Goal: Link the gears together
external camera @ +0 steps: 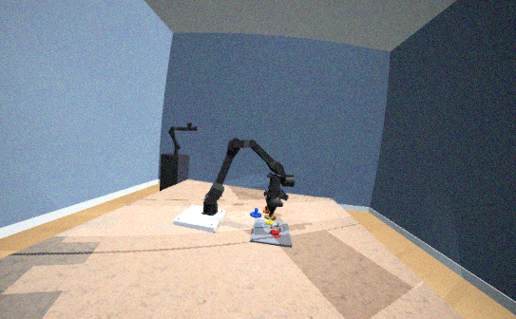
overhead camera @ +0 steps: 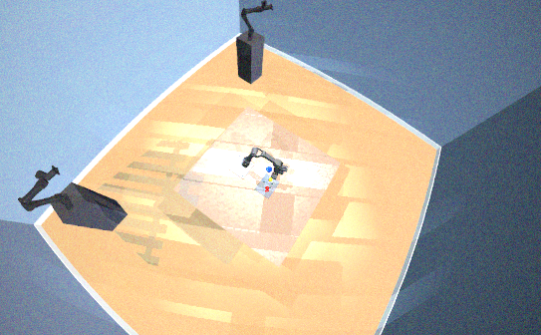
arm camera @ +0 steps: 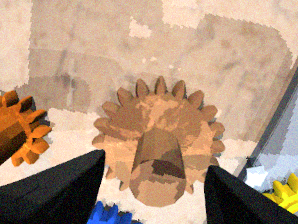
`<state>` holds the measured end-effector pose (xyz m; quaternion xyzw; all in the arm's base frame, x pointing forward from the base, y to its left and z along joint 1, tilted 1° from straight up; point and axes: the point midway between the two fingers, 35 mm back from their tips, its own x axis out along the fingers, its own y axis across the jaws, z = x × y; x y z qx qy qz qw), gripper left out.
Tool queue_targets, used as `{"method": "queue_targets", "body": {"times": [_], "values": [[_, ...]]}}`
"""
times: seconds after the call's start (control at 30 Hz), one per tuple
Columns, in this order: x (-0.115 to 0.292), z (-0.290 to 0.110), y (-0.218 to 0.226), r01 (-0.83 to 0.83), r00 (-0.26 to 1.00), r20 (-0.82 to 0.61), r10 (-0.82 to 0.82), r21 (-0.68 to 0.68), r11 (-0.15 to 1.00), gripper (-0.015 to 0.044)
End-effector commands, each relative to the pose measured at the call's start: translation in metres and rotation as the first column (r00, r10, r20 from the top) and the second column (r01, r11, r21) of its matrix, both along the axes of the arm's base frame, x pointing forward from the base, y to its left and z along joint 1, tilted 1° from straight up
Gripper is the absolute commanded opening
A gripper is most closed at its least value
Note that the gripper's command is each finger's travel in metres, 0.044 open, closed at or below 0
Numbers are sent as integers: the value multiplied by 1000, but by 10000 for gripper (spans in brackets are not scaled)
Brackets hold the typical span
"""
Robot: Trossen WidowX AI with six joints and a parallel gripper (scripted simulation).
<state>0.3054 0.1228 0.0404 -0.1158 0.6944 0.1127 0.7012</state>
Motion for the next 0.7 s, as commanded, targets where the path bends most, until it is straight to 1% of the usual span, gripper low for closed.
{"method": "queue_targets", "body": {"times": [0.0,0.03,0.27,0.3,0.67], "values": [[0,0,0,-3,1000,2,3,-2,1000,99],[0,0,0,-3,1000,2,3,-2,1000,72],[0,0,0,-3,1000,2,3,-2,1000,26],[0,0,0,-3,1000,2,3,-2,1000,0],[4,20,3,-3,1000,3,3,-2,1000,0]]}}
